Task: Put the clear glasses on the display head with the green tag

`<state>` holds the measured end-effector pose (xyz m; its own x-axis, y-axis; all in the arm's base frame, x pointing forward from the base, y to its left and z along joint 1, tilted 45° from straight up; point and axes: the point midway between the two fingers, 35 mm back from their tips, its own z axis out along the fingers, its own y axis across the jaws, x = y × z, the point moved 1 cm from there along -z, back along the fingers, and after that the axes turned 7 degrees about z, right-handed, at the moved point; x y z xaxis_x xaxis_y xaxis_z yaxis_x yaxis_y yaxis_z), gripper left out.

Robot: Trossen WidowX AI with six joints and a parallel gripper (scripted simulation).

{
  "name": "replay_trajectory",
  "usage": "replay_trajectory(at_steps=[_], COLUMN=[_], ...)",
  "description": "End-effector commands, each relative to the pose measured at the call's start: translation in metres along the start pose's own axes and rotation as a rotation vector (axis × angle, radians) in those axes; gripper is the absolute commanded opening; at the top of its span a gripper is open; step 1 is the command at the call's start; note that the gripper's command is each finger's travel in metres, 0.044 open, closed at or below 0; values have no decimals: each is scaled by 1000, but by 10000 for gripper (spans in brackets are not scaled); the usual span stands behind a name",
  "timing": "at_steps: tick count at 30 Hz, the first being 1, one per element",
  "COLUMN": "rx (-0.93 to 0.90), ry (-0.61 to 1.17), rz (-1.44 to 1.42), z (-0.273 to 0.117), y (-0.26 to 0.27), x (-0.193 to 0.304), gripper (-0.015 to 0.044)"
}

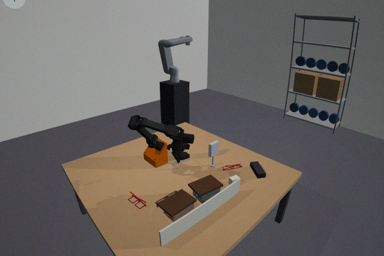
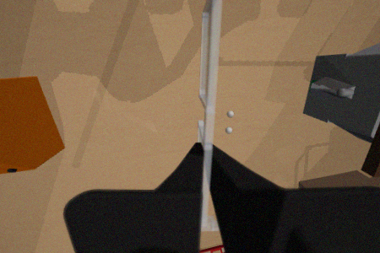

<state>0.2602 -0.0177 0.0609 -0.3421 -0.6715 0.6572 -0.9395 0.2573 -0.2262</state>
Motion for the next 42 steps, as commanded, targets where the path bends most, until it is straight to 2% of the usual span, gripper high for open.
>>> replay_trajectory(at_steps=[1, 42], rx=[-29, -35], ry=[12, 21], rz=[17, 18], z=[10, 39], y=[0, -1], x=[-8, -8], gripper=[0, 0])
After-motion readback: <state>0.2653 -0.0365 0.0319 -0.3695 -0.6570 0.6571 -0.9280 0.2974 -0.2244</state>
